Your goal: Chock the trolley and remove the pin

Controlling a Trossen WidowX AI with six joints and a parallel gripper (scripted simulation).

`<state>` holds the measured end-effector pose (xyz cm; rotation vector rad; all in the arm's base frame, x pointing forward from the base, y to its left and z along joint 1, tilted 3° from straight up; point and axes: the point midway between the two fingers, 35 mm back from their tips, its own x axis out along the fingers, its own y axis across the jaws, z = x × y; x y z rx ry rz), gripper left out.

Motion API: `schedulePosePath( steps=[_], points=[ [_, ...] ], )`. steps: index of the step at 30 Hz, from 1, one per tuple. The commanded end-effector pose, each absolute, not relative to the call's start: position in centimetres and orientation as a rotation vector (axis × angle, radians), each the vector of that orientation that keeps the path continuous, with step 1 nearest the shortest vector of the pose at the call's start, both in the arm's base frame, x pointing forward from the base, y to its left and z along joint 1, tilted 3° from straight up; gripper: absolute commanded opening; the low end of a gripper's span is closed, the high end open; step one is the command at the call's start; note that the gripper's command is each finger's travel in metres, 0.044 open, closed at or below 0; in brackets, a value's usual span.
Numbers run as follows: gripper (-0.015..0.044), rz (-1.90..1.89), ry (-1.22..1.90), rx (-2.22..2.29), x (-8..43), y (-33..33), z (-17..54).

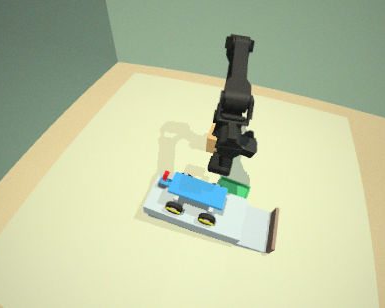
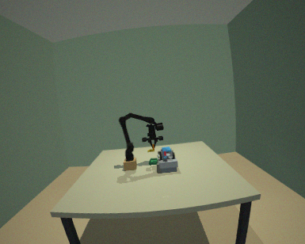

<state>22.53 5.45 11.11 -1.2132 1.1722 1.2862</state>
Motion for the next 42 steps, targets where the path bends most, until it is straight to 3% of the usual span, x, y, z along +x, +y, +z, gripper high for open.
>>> schedulePosePath(
  steps=[1,29,42],
  points=[
    [0.0000,1.285,1.163,-1.210,22.9,7.3,11.1],
    [0.0000,1.292,1.153,-1.209,24.5,16.4,11.2],
    [0.0000,1.586,0.936,-1.528,24.5,16.5,11.2]
  ],
)
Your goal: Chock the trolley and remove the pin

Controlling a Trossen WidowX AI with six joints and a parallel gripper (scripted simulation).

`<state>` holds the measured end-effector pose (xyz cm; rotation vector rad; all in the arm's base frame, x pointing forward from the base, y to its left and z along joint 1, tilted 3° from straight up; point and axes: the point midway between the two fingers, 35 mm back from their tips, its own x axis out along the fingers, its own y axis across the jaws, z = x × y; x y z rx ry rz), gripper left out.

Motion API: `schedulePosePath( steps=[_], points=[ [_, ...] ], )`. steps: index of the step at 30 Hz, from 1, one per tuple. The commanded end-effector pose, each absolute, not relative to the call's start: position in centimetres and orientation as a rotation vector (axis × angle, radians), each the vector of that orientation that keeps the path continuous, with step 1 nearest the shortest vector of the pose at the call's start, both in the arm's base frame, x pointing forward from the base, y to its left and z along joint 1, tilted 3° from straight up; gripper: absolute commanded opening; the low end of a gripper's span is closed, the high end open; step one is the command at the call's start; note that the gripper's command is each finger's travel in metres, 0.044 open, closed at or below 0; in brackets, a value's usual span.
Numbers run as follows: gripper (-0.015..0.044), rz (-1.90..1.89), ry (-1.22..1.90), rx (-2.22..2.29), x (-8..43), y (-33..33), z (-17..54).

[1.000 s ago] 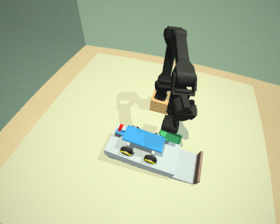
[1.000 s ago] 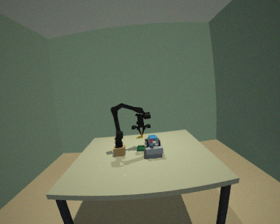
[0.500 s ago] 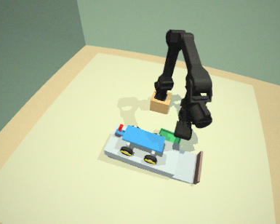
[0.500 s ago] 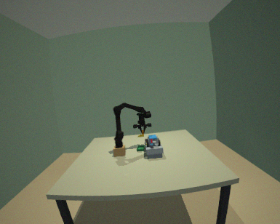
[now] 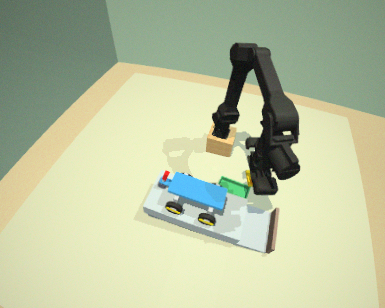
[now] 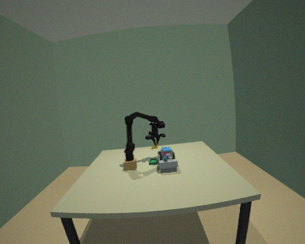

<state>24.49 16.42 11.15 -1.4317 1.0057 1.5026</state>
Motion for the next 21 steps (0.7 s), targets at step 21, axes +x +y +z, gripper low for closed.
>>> schedulePosePath(
  steps=[21],
  points=[
    [0.0000,2.074,0.377,-2.050,24.49,16.71,11.23]
  ],
)
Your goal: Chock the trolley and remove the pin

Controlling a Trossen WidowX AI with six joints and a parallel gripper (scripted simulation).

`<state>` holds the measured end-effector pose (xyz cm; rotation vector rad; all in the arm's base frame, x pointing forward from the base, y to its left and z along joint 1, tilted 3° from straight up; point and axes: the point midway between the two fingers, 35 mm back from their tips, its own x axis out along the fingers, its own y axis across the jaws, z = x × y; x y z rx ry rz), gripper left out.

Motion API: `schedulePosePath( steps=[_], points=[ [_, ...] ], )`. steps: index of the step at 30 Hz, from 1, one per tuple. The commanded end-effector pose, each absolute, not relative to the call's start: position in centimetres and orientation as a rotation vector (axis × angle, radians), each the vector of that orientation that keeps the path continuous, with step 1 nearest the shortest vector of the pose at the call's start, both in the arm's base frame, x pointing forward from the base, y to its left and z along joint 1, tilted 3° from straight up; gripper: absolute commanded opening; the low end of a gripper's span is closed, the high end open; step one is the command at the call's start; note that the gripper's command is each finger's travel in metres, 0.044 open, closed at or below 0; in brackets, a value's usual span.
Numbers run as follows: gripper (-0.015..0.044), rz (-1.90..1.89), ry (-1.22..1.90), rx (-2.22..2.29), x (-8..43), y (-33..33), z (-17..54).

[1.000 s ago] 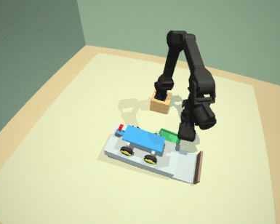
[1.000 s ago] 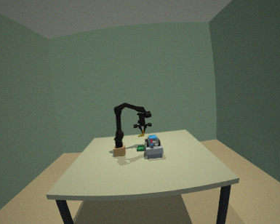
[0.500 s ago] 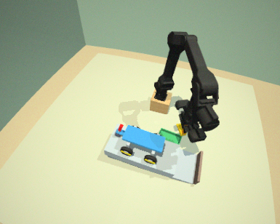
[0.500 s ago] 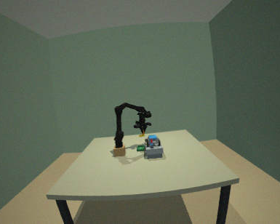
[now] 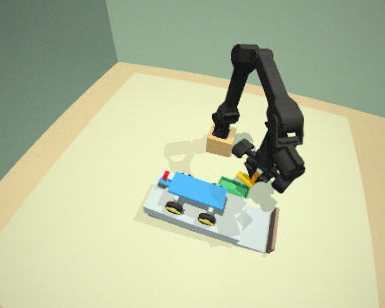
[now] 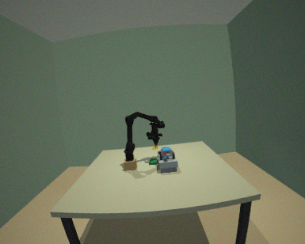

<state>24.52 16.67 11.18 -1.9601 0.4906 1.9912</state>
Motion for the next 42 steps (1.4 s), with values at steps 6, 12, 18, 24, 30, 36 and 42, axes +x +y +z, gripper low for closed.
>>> schedulePosePath(
  steps=[6,12,18,24,30,36,42],
  points=[
    [0.0000,2.202,0.172,-2.181,24.5,16.8,11.2],
    [0.0000,2.293,0.004,-2.270,24.5,16.8,11.2],
    [0.0000,2.293,0.004,-2.270,24.5,16.8,11.2],
    [0.0000,2.291,0.004,-2.271,25.8,17.1,10.9],
    [0.0000,2.290,0.004,-2.273,27.0,17.3,10.6],
    [0.0000,2.290,0.004,-2.273,27.4,17.3,10.4],
    [0.0000,2.290,0.004,-2.273,27.3,17.3,8.6]
  ],
)
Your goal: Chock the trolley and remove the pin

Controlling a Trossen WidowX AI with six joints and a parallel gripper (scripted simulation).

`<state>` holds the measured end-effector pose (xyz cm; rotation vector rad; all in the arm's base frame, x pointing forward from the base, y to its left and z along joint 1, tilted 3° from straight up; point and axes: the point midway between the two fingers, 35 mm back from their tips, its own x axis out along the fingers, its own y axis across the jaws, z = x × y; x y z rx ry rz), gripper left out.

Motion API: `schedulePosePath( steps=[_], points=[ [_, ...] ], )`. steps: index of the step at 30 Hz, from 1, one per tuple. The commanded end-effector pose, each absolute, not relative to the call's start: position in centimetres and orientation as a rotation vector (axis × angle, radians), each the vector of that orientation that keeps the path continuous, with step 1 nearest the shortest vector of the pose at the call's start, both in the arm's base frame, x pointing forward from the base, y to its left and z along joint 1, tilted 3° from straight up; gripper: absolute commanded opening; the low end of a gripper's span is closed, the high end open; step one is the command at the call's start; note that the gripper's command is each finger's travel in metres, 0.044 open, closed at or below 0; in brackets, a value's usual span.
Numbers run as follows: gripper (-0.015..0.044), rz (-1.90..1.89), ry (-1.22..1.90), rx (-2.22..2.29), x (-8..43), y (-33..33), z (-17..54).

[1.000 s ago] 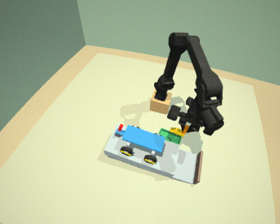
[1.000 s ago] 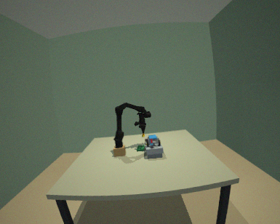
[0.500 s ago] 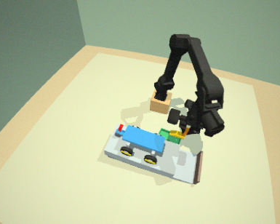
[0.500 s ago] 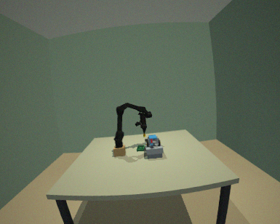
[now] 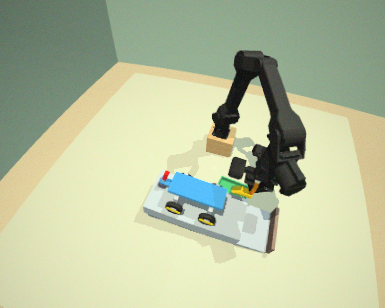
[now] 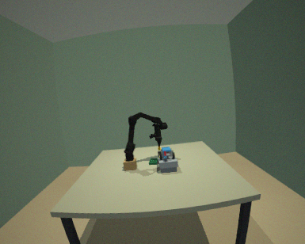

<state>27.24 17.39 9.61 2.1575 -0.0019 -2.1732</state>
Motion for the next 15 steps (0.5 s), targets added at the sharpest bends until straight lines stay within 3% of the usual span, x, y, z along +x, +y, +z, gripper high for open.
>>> schedulePosePath(
  steps=[1,15],
  points=[
    [0.0000,-2.169,-0.004,2.153,27.3,17.3,8.4],
    [0.0000,-2.169,-0.004,2.153,27.3,17.1,5.0]
  ],
)
